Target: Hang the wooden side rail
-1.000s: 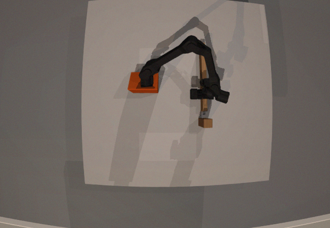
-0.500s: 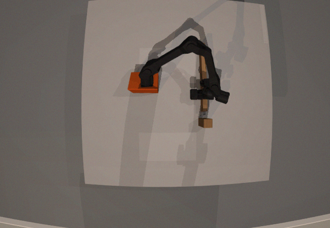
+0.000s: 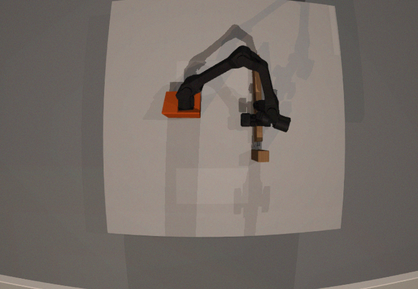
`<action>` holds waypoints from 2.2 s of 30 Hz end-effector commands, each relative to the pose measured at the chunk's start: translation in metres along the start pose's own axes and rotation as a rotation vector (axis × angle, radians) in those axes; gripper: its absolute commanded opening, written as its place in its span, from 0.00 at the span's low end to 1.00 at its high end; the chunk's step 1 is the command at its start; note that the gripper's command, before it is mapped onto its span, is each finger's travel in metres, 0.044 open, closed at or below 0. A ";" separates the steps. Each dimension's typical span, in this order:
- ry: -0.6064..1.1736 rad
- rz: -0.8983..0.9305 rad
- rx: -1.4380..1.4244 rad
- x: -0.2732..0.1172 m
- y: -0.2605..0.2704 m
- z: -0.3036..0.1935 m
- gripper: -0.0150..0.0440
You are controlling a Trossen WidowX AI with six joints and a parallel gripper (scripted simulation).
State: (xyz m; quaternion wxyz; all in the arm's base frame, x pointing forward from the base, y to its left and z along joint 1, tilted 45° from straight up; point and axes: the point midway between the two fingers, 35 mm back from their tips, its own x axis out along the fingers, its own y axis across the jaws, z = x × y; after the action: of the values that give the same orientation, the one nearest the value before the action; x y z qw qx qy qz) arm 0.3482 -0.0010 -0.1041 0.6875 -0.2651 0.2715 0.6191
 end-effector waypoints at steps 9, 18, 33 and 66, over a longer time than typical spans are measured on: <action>0.005 -0.010 0.001 -0.004 -0.002 -0.004 0.25; 0.005 -0.010 0.001 -0.004 -0.001 -0.005 0.25; 0.005 -0.011 0.001 -0.004 -0.002 -0.007 0.25; 0.005 -0.011 0.001 -0.004 -0.002 -0.010 0.25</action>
State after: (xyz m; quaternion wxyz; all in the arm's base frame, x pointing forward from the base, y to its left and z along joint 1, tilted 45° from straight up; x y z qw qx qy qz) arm 0.3480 -0.0062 -0.1088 0.6875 -0.2660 0.2714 0.6188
